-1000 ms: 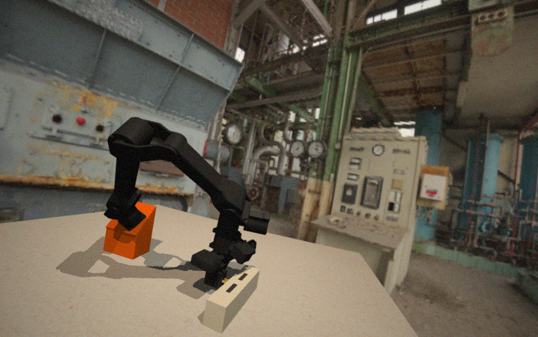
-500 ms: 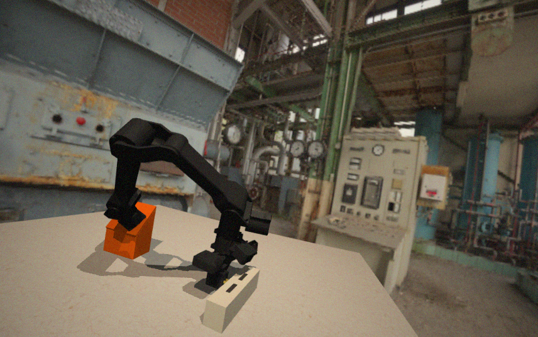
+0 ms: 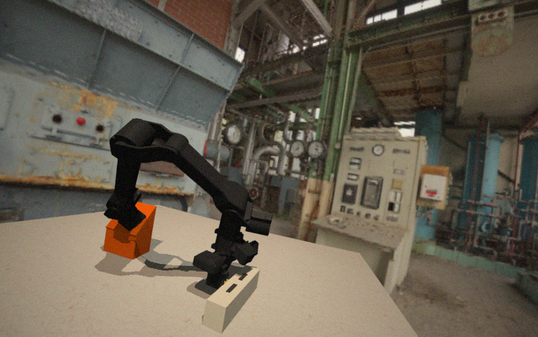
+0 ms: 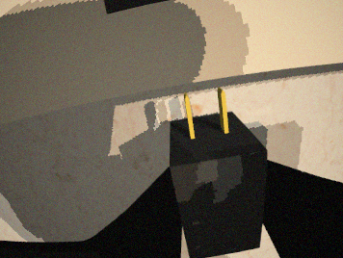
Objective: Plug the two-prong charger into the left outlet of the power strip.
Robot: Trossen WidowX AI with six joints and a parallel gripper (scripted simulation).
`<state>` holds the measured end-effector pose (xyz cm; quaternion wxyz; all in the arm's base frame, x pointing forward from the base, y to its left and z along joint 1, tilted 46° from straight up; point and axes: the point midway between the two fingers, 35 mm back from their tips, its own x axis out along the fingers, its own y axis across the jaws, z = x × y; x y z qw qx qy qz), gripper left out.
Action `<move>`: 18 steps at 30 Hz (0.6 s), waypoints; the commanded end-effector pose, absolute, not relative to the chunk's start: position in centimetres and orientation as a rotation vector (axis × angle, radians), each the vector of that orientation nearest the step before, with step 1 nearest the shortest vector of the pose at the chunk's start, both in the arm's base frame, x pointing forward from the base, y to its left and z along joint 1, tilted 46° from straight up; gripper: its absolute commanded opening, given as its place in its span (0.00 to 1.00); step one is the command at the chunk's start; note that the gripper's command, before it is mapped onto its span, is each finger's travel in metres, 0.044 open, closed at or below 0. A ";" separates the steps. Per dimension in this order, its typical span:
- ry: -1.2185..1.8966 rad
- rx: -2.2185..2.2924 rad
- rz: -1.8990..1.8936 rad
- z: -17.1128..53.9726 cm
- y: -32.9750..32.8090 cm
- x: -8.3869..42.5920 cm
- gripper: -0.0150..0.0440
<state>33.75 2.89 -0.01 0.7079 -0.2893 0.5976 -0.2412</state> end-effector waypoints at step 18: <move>1.326 -0.650 -0.535 0.2 2.9 34.2 0.25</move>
